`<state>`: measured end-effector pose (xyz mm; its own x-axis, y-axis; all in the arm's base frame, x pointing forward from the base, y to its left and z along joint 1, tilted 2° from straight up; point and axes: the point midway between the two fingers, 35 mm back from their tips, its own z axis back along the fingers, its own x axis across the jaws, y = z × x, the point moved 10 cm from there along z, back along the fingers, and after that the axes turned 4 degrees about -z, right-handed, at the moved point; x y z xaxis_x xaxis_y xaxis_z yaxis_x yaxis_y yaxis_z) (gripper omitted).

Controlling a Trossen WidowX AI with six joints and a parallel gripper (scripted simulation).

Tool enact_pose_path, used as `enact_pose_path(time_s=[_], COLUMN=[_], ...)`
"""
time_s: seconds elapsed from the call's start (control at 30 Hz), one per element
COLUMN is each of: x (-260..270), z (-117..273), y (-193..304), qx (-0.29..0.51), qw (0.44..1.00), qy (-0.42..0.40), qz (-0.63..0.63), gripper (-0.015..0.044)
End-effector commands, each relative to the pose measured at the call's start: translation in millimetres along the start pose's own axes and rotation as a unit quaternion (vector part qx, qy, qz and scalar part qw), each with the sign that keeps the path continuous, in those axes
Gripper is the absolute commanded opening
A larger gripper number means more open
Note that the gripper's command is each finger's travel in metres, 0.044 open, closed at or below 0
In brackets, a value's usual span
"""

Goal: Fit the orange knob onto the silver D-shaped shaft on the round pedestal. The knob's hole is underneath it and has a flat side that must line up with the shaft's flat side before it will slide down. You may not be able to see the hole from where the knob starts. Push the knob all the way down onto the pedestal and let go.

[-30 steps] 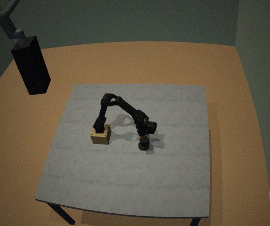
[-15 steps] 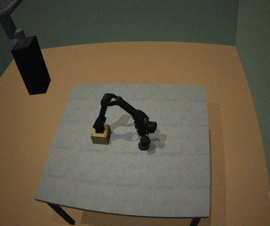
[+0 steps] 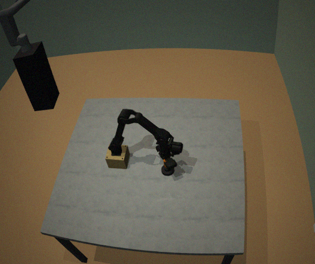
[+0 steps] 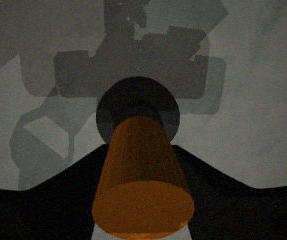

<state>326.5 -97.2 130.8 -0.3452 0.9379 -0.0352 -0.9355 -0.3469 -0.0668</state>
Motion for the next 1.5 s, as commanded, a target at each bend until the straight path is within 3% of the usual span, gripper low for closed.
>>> enact_pose_path(time_s=[0.0, 0.97, 1.2, 1.47], x=[0.1, 0.2, -0.2, 0.0], z=[-1.2, 3.0, 3.6, -0.2], y=[-0.2, -0.5, -0.6, 0.3], qx=[-0.001, -0.001, -0.001, -0.001], qw=[1.000, 1.000, 0.995, 0.994], qy=[-0.001, -0.001, -0.001, -0.001], qz=[0.003, 0.003, 0.103, 0.108], gripper=[0.0000, 0.0000, 0.0000, 0.0000])
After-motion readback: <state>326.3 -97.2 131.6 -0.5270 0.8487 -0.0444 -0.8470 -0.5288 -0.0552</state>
